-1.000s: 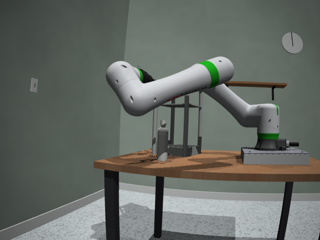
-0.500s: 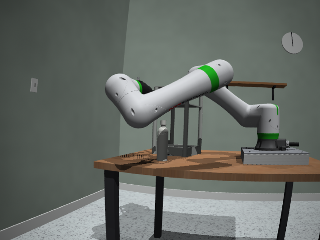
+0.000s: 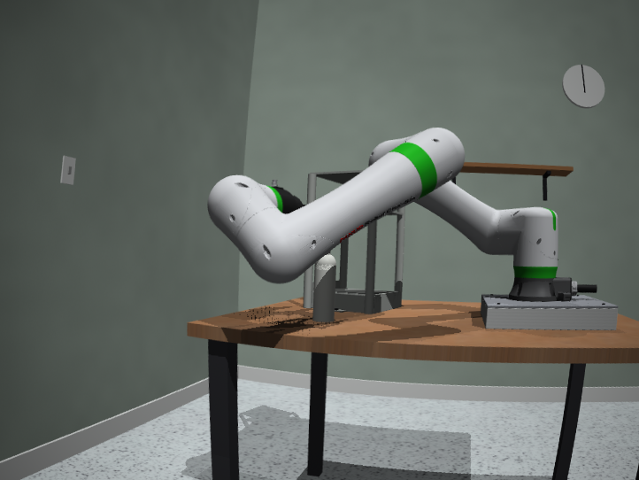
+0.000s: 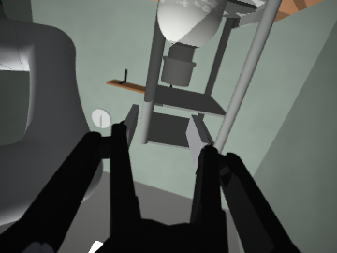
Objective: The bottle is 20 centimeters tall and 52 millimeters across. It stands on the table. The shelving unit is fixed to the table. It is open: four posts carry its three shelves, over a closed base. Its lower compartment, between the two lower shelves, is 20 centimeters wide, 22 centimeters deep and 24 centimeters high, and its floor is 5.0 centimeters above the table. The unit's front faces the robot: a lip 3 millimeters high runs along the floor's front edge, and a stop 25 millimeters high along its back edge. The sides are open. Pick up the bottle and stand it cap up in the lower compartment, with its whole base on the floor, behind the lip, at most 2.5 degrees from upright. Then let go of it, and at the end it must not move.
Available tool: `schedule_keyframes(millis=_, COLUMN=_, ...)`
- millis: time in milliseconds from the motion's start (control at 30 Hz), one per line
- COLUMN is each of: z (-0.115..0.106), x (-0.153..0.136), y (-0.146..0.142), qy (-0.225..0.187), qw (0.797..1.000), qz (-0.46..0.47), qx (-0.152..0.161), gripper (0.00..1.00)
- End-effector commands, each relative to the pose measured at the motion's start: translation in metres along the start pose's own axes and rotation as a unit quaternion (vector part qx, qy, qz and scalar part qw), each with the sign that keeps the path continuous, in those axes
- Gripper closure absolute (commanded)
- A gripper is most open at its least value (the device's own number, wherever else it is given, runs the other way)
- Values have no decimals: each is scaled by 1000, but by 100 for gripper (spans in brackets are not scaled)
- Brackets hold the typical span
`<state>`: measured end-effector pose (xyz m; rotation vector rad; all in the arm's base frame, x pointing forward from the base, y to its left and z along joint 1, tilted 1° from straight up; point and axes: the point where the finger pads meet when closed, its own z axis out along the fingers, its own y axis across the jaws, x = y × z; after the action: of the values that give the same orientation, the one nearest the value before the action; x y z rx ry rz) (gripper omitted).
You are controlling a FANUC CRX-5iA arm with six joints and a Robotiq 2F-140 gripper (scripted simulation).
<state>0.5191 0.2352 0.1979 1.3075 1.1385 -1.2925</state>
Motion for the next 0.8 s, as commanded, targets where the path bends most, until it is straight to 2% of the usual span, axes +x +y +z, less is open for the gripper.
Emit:
schedule_keyframes(millis=0, z=0, x=10, y=0, qy=0, qw=1000, qz=0, qx=0, gripper=57)
schedule_keyframes(millis=767, z=0, x=71, y=0, qy=0, qw=1000, qz=0, qx=0, gripper=57)
